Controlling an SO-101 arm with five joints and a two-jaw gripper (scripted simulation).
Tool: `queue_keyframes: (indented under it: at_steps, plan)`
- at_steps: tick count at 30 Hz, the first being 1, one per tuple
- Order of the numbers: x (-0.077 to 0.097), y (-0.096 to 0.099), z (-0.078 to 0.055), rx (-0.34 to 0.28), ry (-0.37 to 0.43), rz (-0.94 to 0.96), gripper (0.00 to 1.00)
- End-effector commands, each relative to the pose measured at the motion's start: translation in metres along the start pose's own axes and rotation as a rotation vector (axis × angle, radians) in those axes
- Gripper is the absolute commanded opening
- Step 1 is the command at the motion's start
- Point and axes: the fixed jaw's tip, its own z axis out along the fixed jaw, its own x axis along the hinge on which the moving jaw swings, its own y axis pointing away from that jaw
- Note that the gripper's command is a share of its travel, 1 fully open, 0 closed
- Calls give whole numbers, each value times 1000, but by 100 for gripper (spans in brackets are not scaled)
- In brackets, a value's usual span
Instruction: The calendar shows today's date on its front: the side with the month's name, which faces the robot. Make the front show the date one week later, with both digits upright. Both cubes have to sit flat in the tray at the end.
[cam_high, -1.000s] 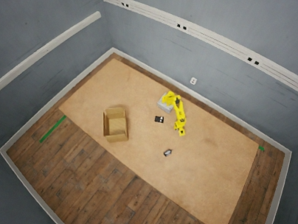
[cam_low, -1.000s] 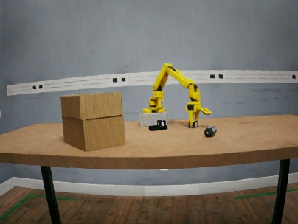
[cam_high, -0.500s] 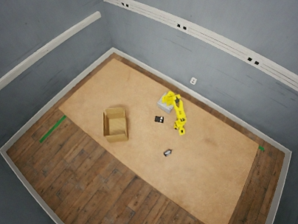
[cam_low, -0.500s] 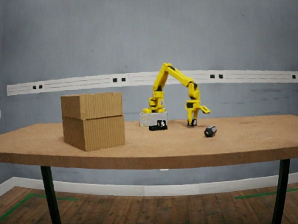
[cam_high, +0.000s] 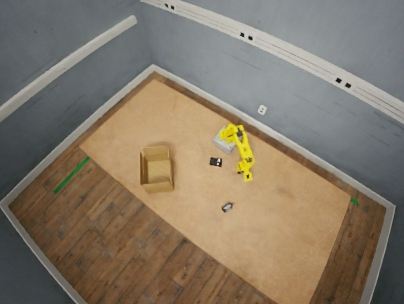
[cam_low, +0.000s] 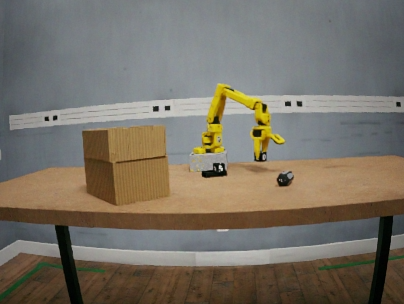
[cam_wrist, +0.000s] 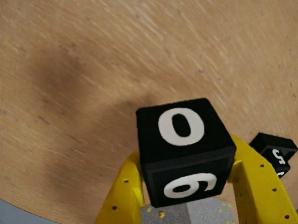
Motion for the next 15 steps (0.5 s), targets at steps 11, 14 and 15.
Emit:
queue_keyframes:
  at_steps: [11,14,15]
  plan:
    - [-2,3,-8,-3,-17,-6,0]
    - [-2,3,-10,-3,-17,-6,0]
    - [-2,3,-11,-3,-17,-6,0]
